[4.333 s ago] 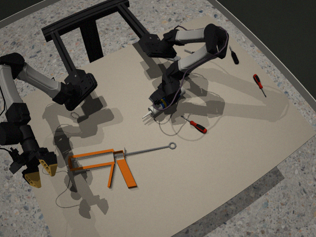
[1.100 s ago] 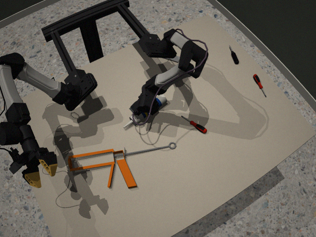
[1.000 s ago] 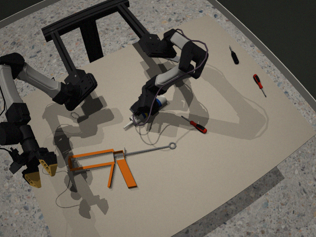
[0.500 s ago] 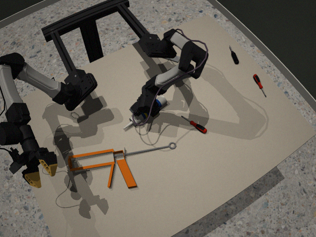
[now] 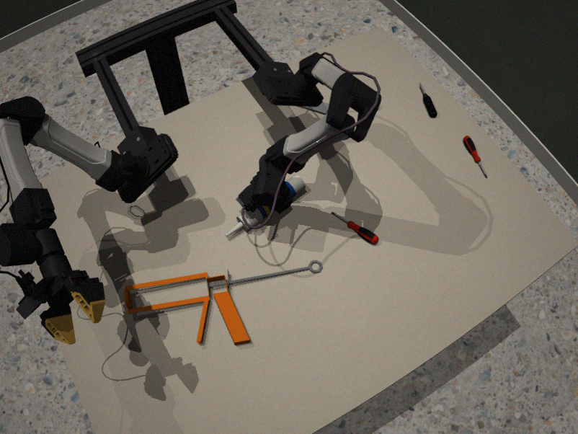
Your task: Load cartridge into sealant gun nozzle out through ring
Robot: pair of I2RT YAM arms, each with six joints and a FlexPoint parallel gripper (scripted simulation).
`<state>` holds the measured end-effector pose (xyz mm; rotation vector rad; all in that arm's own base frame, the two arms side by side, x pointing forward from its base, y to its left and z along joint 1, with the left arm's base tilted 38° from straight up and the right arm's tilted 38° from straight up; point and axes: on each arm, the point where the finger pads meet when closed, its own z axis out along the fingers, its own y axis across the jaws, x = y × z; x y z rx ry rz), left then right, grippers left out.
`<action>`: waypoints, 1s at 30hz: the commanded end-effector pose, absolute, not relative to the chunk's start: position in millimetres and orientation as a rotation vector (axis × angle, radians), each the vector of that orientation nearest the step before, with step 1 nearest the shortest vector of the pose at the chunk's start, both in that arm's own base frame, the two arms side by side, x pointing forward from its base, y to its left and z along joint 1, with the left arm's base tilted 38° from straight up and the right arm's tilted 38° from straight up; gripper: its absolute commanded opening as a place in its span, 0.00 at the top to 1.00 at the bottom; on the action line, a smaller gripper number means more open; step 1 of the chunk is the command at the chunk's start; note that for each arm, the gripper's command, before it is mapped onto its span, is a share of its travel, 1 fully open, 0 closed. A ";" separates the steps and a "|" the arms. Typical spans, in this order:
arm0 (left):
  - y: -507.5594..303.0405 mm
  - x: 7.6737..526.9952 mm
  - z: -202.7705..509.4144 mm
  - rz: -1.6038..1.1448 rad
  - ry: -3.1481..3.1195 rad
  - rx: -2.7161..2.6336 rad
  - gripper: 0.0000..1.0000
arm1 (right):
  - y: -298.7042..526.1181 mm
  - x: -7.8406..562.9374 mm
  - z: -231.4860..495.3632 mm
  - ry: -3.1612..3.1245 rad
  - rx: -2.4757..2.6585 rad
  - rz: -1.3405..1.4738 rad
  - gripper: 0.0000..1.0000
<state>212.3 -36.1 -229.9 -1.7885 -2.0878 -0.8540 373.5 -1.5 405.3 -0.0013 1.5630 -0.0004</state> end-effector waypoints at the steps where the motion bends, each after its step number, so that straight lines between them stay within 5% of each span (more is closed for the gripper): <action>1: -48.7 213.9 -221.2 -0.848 -2.104 -1.802 0.32 | -3.7 374.5 402.8 1.574 0.012 -0.004 0.09; 30: -64.0 196.4 -179.5 -0.862 -2.065 -1.765 0.32 | -3.7 374.5 402.8 1.574 0.012 -0.004 0.09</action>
